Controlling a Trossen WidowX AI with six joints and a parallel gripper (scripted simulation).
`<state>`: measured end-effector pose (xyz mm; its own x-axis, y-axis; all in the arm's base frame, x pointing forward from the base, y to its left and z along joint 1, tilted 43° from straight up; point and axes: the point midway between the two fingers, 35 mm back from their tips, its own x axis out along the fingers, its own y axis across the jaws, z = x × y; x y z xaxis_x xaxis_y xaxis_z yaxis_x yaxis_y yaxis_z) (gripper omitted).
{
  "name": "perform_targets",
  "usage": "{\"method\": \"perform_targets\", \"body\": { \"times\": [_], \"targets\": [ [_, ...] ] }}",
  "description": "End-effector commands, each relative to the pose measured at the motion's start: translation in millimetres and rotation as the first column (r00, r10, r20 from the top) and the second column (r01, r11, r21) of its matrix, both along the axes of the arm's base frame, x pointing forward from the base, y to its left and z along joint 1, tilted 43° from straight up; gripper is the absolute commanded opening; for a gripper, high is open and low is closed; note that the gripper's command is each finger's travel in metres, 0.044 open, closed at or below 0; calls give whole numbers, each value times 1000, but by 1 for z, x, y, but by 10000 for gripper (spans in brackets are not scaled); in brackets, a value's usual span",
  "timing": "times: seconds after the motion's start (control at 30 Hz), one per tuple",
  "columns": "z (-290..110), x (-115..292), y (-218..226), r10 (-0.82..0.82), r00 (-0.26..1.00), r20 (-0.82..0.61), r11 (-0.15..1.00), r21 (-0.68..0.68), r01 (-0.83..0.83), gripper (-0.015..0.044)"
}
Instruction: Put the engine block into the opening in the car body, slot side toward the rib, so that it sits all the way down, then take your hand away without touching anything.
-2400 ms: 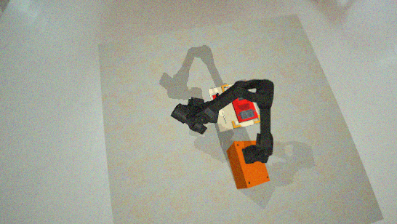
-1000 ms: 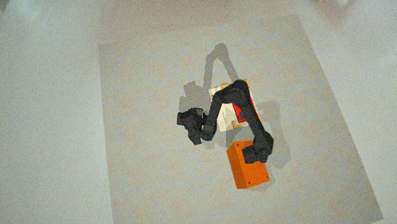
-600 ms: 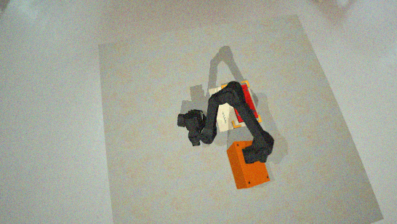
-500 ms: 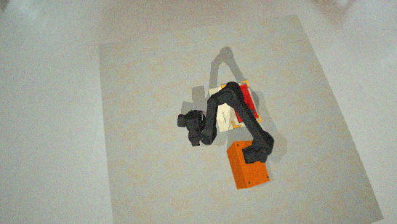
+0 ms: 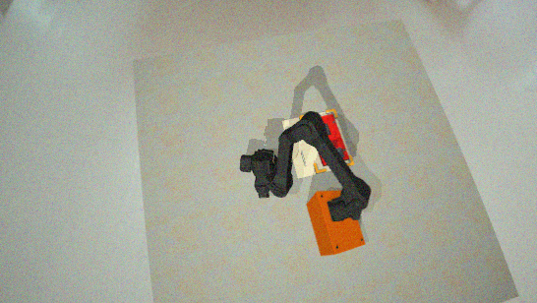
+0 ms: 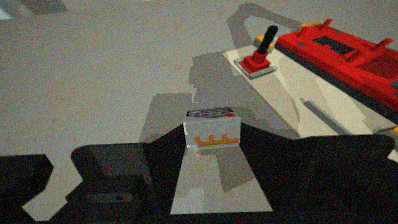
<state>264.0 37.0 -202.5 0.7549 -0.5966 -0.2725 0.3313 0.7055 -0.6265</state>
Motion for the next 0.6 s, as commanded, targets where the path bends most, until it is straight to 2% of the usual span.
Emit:
{"method": "perform_targets", "body": {
  "times": [0.0,0.27,0.57],
  "targets": [
    [0,0,0,0,1000,0,1000,0,0,236],
    [0,0,0,0,1000,0,1000,0,0,440],
    [2,-5,5,0,1000,-4,1000,4,0,440]
  ]
}}
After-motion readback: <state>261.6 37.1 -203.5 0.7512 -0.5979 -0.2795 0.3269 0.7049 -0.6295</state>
